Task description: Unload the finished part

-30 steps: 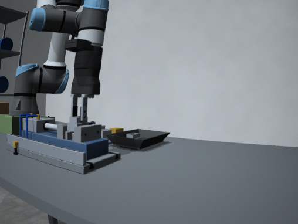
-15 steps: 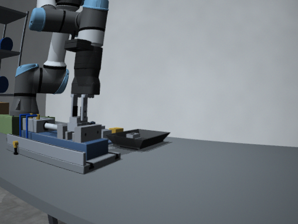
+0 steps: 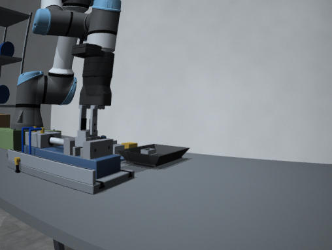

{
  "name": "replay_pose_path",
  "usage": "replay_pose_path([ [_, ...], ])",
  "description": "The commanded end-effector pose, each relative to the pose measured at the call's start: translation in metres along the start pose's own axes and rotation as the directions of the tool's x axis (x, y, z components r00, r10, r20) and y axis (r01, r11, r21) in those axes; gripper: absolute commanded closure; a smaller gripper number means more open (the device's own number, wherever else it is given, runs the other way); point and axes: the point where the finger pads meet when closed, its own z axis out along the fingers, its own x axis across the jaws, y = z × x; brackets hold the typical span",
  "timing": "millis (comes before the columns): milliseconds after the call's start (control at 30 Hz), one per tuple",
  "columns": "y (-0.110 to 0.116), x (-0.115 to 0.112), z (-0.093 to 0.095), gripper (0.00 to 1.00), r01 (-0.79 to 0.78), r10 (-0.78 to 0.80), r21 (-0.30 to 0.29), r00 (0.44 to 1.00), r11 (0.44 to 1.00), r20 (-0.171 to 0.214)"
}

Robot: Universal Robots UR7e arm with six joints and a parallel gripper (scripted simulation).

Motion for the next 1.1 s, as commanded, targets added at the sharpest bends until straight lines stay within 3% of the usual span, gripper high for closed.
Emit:
replay_pose_path([
  [0, -0.0003, -0.0004, -0.0006, 1.00, 0.000, 0.000, 0.001, 1.000, 1.000, 0.001],
  [1067, -0.0003, -0.0004, -0.0062, 1.00, 0.000, 0.000, 0.001, 1.000, 1.000, 0.001],
])
